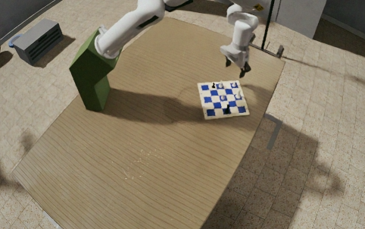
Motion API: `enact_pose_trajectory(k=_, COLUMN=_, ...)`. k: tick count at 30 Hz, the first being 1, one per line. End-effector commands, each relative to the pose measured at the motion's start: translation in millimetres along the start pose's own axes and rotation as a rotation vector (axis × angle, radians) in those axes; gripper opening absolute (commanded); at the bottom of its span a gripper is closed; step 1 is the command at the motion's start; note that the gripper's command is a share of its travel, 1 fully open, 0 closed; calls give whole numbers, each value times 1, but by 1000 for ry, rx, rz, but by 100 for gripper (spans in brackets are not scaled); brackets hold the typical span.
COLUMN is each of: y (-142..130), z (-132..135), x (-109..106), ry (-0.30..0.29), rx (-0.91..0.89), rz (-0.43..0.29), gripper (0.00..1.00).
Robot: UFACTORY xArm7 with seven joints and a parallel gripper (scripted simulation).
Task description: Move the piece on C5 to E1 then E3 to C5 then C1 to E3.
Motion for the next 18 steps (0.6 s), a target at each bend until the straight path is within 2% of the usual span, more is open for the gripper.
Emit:
enact_pose_trajectory(k=1, y=6, z=8, x=-1, ry=30, rx=175, rz=-13, gripper=100)
enact_pose_trajectory(k=12, y=31, z=32, x=-2, ry=20, rx=745, rz=-20, gripper=100)
enact_pose_trajectory(k=14, y=31, z=32, x=-2, ry=20, rx=745, rz=-20, gripper=100)
enact_pose_trajectory(k=18, y=37, z=38, x=-2, ry=13, rx=882, rz=-19, gripper=100)
Point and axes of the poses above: the point where the finger pads meet when closed, its own x axis out along the fingers, its own z axis across the jaws, y = z × x, the point moved 6 cm from there along -x, back along the fingers, and after that the axes turned 11 degrees about -x, right-handed, at the moved point
